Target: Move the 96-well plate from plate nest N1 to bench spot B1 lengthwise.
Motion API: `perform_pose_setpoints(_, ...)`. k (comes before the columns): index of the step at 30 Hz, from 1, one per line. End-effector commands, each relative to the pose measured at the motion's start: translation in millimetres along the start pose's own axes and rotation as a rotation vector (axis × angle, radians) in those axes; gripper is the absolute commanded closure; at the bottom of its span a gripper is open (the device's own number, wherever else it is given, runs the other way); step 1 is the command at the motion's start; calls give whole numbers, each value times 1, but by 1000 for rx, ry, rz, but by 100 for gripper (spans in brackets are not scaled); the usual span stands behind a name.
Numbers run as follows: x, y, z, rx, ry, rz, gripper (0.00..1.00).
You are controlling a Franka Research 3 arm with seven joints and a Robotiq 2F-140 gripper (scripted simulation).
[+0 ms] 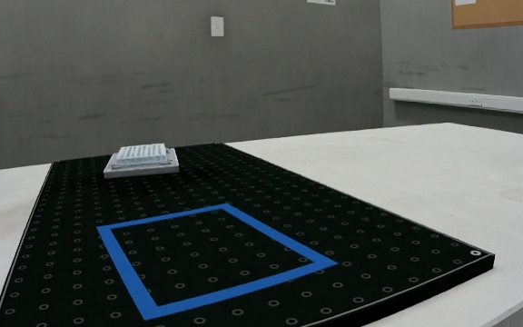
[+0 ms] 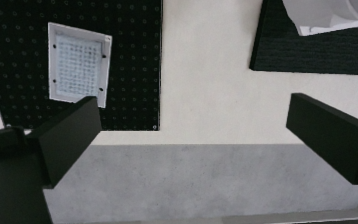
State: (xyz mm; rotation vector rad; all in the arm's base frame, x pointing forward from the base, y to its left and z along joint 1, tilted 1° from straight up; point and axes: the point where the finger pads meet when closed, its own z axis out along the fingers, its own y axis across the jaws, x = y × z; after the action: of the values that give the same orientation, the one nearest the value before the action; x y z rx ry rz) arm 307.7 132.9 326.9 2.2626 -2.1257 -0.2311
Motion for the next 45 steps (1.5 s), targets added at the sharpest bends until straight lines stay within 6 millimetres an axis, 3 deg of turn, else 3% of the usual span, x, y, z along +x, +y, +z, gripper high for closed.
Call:
perform_pose_setpoints(1, 0, 0, 0, 0, 0, 0, 0)
perform_pose_setpoints(10, 0, -10, 5, 4, 7, -97, 0)
perform_pose_setpoints(32, 0, -73, 44, 12, 56, -744, 0)
perform_pose_setpoints(36, 0, -76, 47, 12, 58, -780, 0)
perform_pose_setpoints(45, -1, -99, 65, 7, 78, -1046, 0)
